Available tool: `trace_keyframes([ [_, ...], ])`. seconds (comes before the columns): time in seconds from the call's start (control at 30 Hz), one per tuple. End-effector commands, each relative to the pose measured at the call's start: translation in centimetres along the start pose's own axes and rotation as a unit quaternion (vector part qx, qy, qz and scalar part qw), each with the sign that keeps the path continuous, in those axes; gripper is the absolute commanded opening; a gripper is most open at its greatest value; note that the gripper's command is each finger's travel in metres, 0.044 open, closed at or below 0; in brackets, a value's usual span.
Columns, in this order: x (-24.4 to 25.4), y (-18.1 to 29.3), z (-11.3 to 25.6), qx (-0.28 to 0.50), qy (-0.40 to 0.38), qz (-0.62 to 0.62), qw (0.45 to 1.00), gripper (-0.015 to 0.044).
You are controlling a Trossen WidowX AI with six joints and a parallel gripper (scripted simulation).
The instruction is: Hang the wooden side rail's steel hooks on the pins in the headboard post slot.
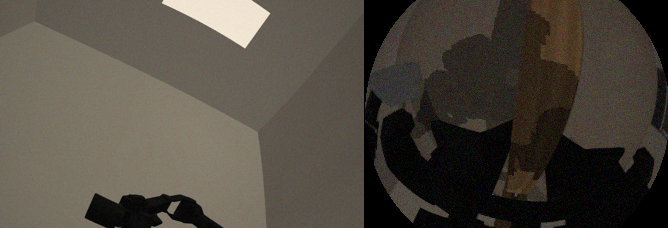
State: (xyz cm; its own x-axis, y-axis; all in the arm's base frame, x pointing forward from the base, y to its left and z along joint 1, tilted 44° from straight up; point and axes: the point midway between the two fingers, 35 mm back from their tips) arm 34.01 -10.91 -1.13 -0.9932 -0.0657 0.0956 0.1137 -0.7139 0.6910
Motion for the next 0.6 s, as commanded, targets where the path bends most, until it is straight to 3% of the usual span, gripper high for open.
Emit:
trace_keyframes([
  [0.0,-0.17,0.05,0.35,0.000,0.005,-0.007,1.000,0.0000],
  [0.57,-0.17,0.05,0.63,0.000,0.005,-0.007,1.000,0.0000],
])
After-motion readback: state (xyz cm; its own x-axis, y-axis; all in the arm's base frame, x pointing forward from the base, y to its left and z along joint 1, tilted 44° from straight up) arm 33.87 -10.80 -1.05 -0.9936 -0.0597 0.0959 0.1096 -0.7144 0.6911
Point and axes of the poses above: the point midway between the two fingers, 35 mm back from their tips, its own z axis back along the fingers, its own x axis across the jaws, y = z × x, and after that the axes turned 11 degrees about z, right-handed
